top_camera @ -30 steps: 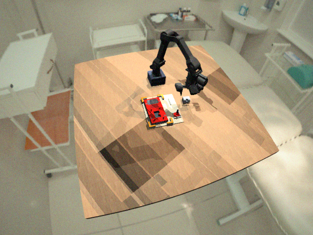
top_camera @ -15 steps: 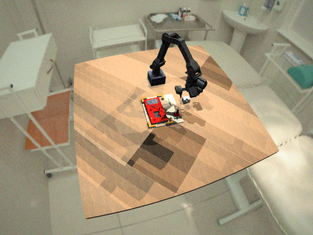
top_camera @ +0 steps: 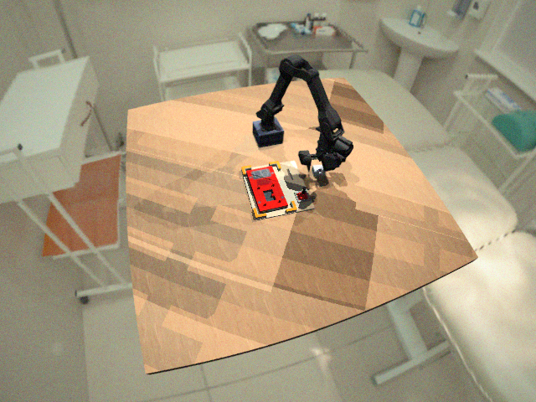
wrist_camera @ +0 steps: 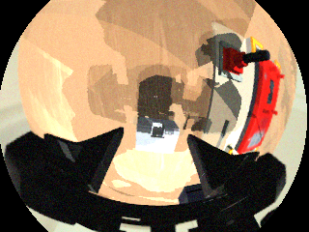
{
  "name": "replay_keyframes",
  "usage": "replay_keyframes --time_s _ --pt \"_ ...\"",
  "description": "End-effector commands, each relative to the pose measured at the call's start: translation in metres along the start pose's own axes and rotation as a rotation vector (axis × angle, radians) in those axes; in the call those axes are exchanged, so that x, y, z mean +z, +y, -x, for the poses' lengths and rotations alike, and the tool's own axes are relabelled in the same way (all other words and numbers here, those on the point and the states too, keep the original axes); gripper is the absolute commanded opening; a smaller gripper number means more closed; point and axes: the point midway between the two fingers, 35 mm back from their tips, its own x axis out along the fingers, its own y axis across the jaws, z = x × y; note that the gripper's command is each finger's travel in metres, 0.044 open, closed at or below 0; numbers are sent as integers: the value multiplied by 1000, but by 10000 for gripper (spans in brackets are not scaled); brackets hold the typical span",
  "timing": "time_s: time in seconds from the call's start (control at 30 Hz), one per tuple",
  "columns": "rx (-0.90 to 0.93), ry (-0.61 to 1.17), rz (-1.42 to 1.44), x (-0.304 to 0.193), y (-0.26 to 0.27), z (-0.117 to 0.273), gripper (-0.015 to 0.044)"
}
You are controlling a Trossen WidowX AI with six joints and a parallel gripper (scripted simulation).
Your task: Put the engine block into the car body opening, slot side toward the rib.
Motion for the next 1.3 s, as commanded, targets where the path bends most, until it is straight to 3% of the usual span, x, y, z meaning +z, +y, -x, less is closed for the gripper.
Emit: replay_keyframes --time_s 0.0,0.17,0.43,0.67,1.27 --pt "1 6 -3 -2 0 -4 361" --pt "1 6 -3 -2 0 -4 230" --pt "1 6 -3 -2 0 -4 177" --pt "14 -31 21 6 2 -1 0" --pt "11 -22 15 14 6 45 0"
